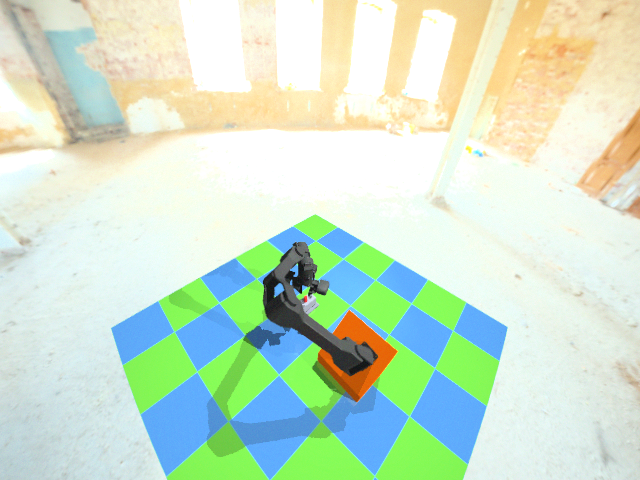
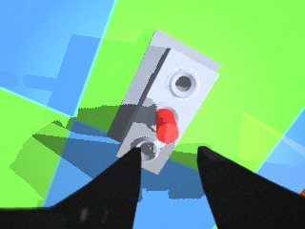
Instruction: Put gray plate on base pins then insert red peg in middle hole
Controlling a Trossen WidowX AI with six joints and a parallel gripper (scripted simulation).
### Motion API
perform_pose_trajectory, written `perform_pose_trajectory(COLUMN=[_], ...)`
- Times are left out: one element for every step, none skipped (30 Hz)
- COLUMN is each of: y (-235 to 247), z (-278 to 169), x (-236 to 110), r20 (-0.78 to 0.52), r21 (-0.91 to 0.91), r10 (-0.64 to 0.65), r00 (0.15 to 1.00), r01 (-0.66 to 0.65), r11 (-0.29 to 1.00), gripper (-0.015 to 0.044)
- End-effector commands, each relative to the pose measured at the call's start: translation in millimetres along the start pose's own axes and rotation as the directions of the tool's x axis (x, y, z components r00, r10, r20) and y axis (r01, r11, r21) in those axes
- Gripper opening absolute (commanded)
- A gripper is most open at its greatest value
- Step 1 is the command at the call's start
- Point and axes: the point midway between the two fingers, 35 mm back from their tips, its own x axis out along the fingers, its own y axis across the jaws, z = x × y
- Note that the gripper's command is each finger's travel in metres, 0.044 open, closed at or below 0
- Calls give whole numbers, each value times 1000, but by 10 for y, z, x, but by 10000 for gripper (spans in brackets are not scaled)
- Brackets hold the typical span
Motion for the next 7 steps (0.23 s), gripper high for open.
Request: perform_pose_trajectory(y=[1, 1, 1, 2, 2, 2, 2], z=[0, 0, -1, -1, -2, -2, -3], x=[-32, -39, -45, -51, -58, -64, -70], r20=[3, 3, 3, 3, 3, 3, 3], r21=[-4, -4, -4, -4, -4, -4, -4], r10=[-4, -4, -4, -4, -4, -4, -4], r00=[1000, 1000, 1000, 1000, 1000, 1000, 1000], r01=[4, 4, 4, 4, 4, 4, 4], r11=[1000, 1000, 1000, 1000, 1000, 1000, 1000], gripper=[150, 150, 150, 150, 150, 150, 150])
